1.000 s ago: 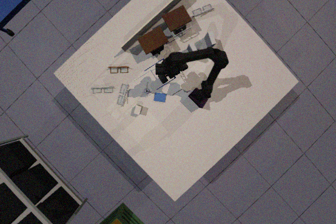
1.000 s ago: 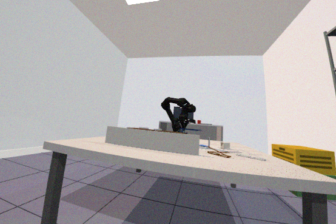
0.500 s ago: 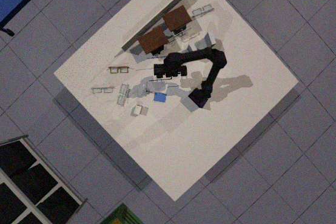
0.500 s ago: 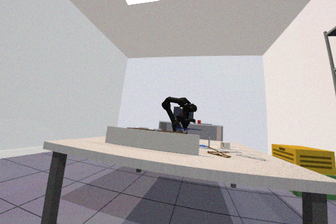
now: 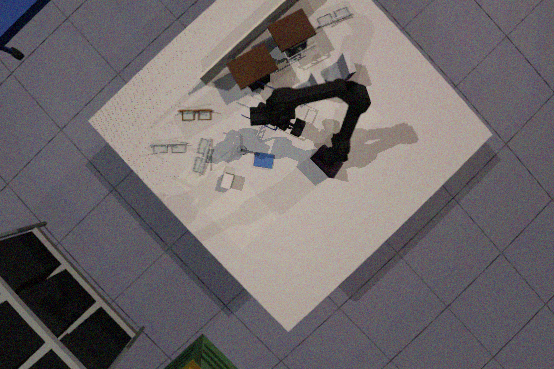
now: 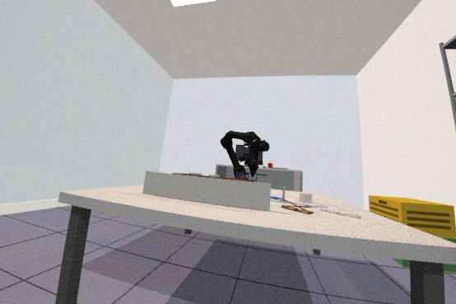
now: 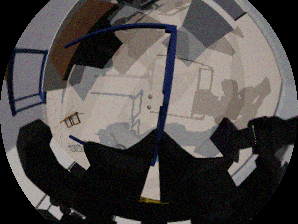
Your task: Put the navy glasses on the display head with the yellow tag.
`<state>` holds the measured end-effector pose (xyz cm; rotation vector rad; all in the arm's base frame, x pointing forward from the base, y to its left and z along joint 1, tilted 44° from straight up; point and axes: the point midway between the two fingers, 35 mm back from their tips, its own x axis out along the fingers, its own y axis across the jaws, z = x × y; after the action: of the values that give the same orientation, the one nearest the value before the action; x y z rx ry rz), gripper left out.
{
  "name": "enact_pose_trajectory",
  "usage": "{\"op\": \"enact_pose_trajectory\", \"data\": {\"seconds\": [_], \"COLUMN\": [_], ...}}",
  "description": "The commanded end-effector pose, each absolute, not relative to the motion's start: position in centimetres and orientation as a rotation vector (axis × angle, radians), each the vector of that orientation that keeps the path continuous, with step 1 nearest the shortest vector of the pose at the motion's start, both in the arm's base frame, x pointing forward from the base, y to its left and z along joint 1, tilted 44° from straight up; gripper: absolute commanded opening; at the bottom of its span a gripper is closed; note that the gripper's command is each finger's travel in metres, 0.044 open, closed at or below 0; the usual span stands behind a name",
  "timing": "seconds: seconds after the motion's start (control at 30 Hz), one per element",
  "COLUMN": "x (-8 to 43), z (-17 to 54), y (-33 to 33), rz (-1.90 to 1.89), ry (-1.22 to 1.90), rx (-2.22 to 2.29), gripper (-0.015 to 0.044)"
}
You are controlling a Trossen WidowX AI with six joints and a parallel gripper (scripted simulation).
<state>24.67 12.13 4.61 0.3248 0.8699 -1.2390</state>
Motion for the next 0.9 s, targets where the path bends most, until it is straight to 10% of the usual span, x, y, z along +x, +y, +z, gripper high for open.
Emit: {"op": "enact_pose_trajectory", "data": {"seconds": [0.0,0.87], "x": [24.8,25.1], "z": [4.3,2.9], "y": [12.5,12.4], "rz": [-1.291,-1.492], "ry": [0.808,0.447], "rx": [0.407,0.819], "gripper": [0.0000,0.0000]}}
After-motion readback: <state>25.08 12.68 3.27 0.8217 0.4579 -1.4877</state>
